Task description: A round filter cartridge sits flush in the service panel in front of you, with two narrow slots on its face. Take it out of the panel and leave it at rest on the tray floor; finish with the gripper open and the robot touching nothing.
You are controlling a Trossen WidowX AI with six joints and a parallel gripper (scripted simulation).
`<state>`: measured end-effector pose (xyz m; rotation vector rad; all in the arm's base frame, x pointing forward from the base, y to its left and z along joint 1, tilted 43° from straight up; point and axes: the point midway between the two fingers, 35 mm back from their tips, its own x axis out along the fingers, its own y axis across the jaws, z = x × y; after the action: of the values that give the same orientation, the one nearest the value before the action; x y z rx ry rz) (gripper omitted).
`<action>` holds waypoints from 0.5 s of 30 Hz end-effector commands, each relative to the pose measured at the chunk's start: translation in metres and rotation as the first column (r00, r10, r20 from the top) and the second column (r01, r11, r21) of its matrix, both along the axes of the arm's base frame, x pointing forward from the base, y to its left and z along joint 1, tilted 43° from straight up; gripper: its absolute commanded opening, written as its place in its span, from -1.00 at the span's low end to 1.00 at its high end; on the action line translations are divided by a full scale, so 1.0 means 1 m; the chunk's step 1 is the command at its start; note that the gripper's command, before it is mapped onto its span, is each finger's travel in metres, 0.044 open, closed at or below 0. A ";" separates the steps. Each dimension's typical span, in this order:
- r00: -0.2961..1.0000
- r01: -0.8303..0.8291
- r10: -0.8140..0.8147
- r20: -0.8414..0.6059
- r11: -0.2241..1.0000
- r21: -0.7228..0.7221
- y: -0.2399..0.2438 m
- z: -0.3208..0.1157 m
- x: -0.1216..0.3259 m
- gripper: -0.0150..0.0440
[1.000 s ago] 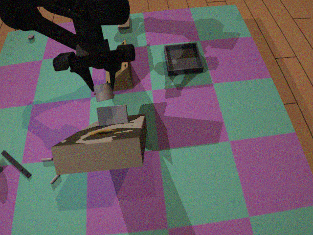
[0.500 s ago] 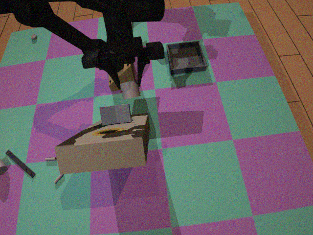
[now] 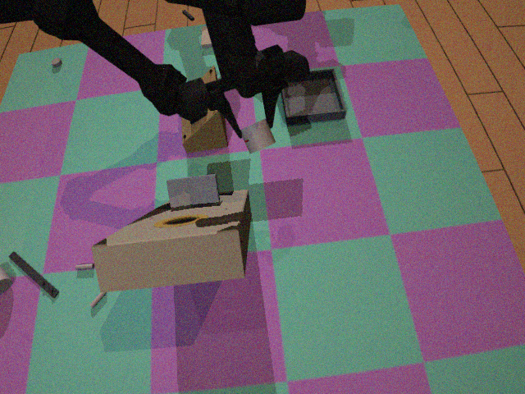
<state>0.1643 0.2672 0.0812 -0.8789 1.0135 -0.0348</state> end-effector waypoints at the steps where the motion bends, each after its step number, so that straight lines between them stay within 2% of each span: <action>1: 0.983 -0.136 0.132 -0.131 0.990 -0.023 0.016 -0.023 -0.023 -0.49; 8: 0.881 -0.362 0.341 -0.328 0.932 -0.004 0.039 -0.055 -0.062 -0.49; 15: 0.689 -0.582 0.537 -0.487 0.810 0.070 0.058 -0.084 -0.105 -0.49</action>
<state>0.0830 0.3157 0.0133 -1.2139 1.1648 0.5434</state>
